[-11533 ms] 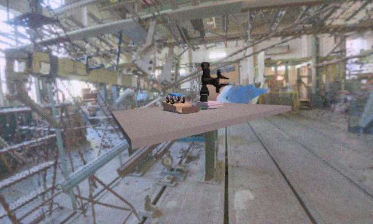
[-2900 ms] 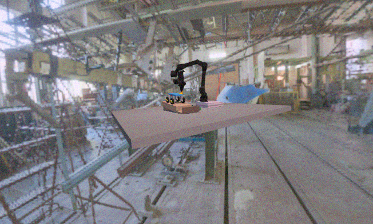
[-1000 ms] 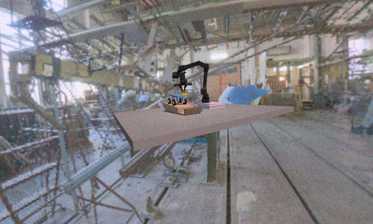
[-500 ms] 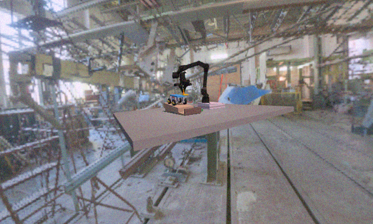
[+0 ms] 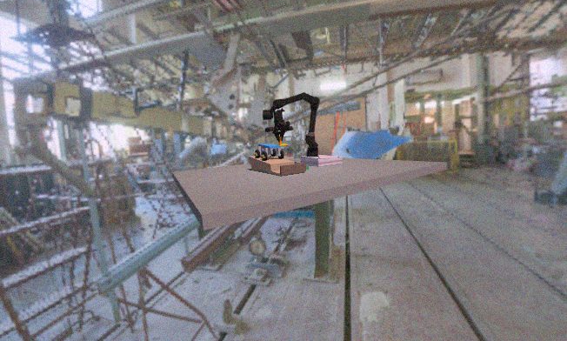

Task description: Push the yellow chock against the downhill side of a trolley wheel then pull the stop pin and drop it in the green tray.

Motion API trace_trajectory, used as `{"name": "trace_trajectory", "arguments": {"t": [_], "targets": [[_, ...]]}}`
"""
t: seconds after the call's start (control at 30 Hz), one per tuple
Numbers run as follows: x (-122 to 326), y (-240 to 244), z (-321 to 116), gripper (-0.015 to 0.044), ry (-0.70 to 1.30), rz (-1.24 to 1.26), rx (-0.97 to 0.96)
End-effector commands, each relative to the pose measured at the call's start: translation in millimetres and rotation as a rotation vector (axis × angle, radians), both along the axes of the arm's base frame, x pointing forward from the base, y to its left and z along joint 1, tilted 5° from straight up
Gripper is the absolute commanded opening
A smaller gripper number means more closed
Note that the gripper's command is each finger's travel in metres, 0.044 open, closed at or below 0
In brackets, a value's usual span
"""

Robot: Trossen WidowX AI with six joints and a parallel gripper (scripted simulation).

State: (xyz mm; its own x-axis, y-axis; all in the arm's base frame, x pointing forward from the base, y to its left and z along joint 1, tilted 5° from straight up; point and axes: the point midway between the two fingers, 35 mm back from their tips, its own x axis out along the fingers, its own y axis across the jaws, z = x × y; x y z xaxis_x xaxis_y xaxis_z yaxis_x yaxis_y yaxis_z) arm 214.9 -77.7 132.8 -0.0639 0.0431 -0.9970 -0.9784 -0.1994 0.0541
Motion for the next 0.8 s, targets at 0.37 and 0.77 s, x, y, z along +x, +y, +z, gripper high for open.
{"name": "trace_trajectory", "arguments": {"t": [0.37,0.77], "targets": [[0,57,-2,0.0,-0.013,-0.002,0.003],[1,101,-4,0.0,-0.013,-0.002,0.007]]}}
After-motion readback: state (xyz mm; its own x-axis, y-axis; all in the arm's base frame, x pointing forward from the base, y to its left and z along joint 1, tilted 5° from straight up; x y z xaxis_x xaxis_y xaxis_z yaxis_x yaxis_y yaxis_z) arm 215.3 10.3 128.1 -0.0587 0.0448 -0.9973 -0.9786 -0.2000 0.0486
